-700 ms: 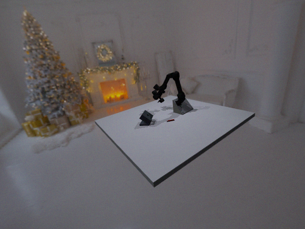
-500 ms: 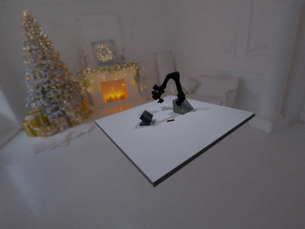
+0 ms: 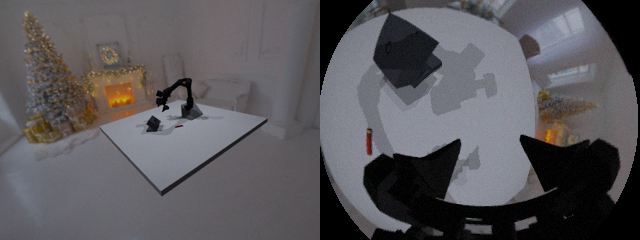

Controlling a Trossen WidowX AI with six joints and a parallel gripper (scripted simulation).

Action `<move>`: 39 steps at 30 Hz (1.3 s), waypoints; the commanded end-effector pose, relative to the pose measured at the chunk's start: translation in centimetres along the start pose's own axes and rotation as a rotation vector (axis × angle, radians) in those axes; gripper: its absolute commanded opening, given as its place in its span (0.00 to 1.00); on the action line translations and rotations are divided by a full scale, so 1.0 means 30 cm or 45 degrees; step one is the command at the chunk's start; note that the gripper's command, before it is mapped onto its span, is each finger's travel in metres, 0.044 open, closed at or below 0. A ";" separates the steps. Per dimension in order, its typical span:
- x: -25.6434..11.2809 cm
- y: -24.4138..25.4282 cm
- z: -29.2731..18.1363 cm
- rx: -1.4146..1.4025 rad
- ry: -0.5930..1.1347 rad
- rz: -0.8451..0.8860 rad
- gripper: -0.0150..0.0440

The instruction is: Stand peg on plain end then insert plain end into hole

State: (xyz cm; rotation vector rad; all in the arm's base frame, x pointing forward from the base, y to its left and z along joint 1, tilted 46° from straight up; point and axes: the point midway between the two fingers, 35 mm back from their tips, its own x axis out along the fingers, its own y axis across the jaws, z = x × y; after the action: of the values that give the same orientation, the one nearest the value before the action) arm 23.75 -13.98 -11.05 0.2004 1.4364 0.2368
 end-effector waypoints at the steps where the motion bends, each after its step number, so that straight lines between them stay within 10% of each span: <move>1: -0.040 0.124 0.079 0.081 -0.009 0.107 1.00; 22: -0.321 0.882 0.166 0.545 0.358 0.597 1.00; 39: -0.286 0.927 0.157 0.562 0.378 0.603 1.00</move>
State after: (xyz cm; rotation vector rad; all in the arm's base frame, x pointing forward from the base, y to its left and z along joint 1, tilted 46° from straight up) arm 26.35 9.98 5.74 0.8951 1.7075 0.3429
